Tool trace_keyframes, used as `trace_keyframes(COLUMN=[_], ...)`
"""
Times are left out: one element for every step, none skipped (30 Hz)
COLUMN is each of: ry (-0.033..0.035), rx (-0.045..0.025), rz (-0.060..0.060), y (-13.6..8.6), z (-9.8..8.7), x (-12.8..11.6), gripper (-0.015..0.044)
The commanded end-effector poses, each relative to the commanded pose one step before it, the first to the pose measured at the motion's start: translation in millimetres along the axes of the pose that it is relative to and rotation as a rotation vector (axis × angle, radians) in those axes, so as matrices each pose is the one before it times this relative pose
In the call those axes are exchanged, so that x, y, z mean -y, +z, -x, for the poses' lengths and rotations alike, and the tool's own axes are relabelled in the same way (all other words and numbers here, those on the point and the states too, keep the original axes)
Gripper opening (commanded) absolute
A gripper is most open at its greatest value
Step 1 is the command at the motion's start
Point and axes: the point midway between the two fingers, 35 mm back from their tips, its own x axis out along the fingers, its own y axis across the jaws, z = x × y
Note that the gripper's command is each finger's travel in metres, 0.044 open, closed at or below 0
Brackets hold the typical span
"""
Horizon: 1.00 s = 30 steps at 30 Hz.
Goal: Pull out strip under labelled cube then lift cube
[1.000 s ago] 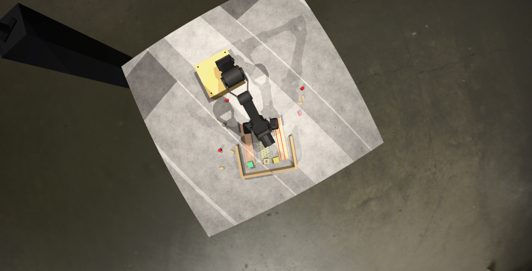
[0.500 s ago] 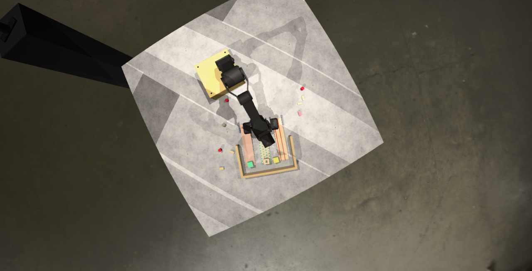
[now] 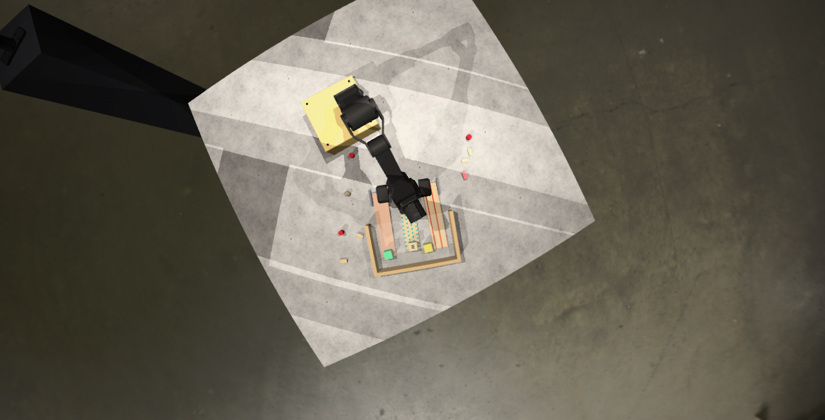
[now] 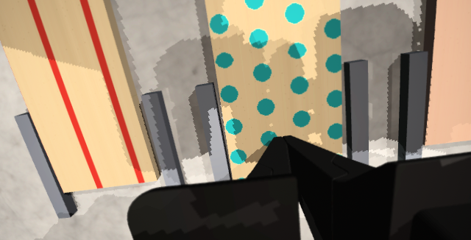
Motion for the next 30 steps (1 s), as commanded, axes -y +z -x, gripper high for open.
trace_keyframes(ry=[-0.00685,0.0,0.0,0.0,0.0,0.0,0.0,0.0,0.0,0.0,0.0,0.0,0.0,0.0,0.0,0.0,0.0,0.0,0.0,0.0,0.0,0.0,0.0,0.0,0.0,0.0,0.0,0.0,0.0,0.0], rx=[-0.01987,-0.00012,-0.00012,-0.00012,-0.00012,-0.00012,-0.00012,-0.00012,-0.00012,-0.00012,-0.00011,-0.00012,-0.00011,-0.00011,-0.00011,-0.00011,-0.00011,-0.00011,-0.00011,-0.00011,-0.00011,-0.00011,-0.00012,-0.00013,-0.00012,-0.00012,-0.00012,-0.00012,-0.00012,-0.00012], rz=[-0.0032,0.0,0.0,0.0,0.0,0.0,0.0,0.0,0.0,0.0,0.0,0.0,0.0,0.0,0.0,0.0,0.0,0.0,0.0,0.0,0.0,0.0,0.0,0.0,0.0,0.0,0.0,0.0,0.0,0.0], y=[-12.53,-1.6,-1.58,-1.59,-1.56,-1.58,-1.54,-1.56,-1.53,-1.55,-1.51,-1.53,-1.49,-1.52,-1.47,-1.5,-1.45,-1.48,-1.43,-1.47,-1.41,-1.45,-1.63,-1.68,-1.58,-1.58,-1.55,-1.56,-1.54,-1.55], z=[-4.09,-0.08,-0.07,-0.08,-0.08,-0.08,-0.08,-0.08,-0.07,-0.08,-0.07,-0.08,-0.07,-0.08,-0.07,-0.08,-0.07,-0.08,-0.07,-0.08,-0.07,-0.08,-0.06,-0.07,-0.04,-0.05,-0.03,-0.04,-0.03,-0.03], x=[1.26,0.04,0.04,0.04,0.04,0.04,0.04,0.04,0.04,0.04,0.04,0.04,0.04,0.04,0.04,0.04,0.04,0.04,0.04,0.04,0.03,0.04,0.04,0.05,0.04,0.05,0.04,0.05,0.04,0.05], gripper=[0.0,0.0,0.0,0.0,0.0,0.0,0.0,0.0,0.0,0.0,0.0,0.0,0.0,0.0,0.0,0.0,0.0,0.0,0.0,0.0,0.0,0.0,0.0,0.0,0.0,0.0,0.0,0.0,0.0,0.0])
